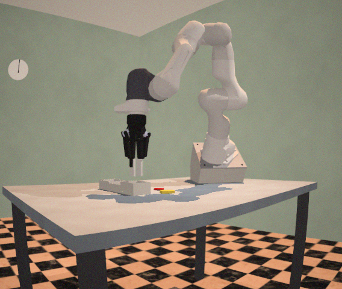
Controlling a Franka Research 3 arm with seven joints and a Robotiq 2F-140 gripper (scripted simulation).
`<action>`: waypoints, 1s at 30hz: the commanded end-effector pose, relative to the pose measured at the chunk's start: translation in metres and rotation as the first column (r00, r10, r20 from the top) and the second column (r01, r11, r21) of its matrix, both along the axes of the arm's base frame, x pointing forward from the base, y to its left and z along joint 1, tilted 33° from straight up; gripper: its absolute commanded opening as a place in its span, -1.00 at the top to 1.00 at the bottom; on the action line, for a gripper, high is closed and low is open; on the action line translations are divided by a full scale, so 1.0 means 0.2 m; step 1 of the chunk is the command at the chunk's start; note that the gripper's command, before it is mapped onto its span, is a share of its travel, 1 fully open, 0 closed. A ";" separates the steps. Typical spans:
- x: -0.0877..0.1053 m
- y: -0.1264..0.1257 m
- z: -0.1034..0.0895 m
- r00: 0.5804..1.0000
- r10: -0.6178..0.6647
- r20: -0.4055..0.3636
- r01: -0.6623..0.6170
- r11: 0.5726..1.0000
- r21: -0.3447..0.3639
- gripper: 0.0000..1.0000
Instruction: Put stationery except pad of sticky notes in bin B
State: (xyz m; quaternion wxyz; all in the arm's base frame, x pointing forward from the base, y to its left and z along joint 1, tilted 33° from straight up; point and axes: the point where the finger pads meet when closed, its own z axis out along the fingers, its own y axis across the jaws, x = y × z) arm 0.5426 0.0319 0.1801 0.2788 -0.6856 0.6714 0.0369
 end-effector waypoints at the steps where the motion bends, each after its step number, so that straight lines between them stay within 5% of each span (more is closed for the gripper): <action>1: -0.02 0.00 -0.01 1.000 -0.004 -0.005 0.004 1.000 0.002 0.64; 5: -0.02 0.00 -0.01 1.000 -0.004 -0.005 0.004 1.000 0.002 0.64; 6: -0.02 0.00 0.01 1.000 -0.004 -0.005 0.004 1.000 0.002 -1.00; 30: -0.16 -0.19 0.38 1.000 -0.004 -0.005 0.004 1.000 0.002 -1.00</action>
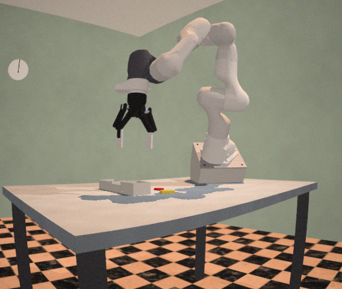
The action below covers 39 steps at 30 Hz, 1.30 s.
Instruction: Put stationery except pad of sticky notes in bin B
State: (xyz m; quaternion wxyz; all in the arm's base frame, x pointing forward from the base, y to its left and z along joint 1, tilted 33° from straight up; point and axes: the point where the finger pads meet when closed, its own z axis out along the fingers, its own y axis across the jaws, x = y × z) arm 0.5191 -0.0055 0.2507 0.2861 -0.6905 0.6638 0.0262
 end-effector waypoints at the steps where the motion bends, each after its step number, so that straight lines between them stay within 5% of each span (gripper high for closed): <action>1: -0.05 -0.02 0.04 0.999 -0.014 -0.034 0.014 1.000 0.008 -1.00; 9: -0.09 -0.07 0.14 0.999 -0.014 -0.034 0.014 1.000 0.008 -1.00; 39: -0.09 -0.07 0.14 0.999 -0.014 -0.034 0.014 1.000 0.008 -1.00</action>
